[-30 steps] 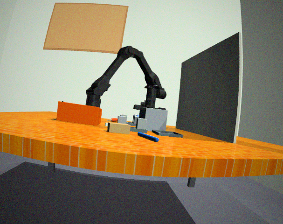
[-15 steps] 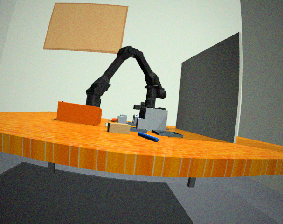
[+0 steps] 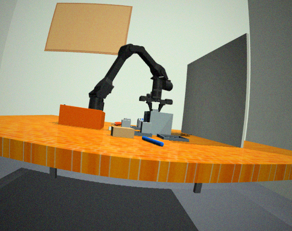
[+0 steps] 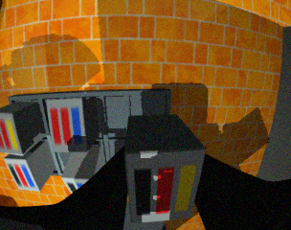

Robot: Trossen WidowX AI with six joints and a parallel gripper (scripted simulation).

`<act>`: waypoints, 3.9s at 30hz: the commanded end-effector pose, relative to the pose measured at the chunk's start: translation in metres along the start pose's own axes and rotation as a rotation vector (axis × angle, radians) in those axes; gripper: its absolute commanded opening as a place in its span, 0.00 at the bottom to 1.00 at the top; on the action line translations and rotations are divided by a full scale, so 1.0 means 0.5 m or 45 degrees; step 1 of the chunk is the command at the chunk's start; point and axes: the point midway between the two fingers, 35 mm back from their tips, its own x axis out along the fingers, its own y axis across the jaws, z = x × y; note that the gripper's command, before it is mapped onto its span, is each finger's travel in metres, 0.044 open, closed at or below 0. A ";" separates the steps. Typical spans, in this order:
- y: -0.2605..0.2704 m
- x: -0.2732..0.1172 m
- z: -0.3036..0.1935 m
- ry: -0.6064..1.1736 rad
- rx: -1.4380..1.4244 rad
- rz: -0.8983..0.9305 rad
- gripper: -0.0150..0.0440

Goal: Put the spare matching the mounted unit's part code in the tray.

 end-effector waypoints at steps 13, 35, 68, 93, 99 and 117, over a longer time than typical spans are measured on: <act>-0.008 -0.114 -0.001 -0.005 0.002 -0.005 0.25; -0.064 -0.162 -0.130 -0.003 0.068 0.008 0.25; -0.130 -0.167 -0.544 0.028 0.048 0.002 0.25; -0.036 -0.180 -0.830 0.038 0.001 -0.001 0.25; -0.037 -0.174 -0.830 0.038 0.001 -0.001 0.25; -0.043 -0.140 -0.835 0.038 0.001 -0.002 0.25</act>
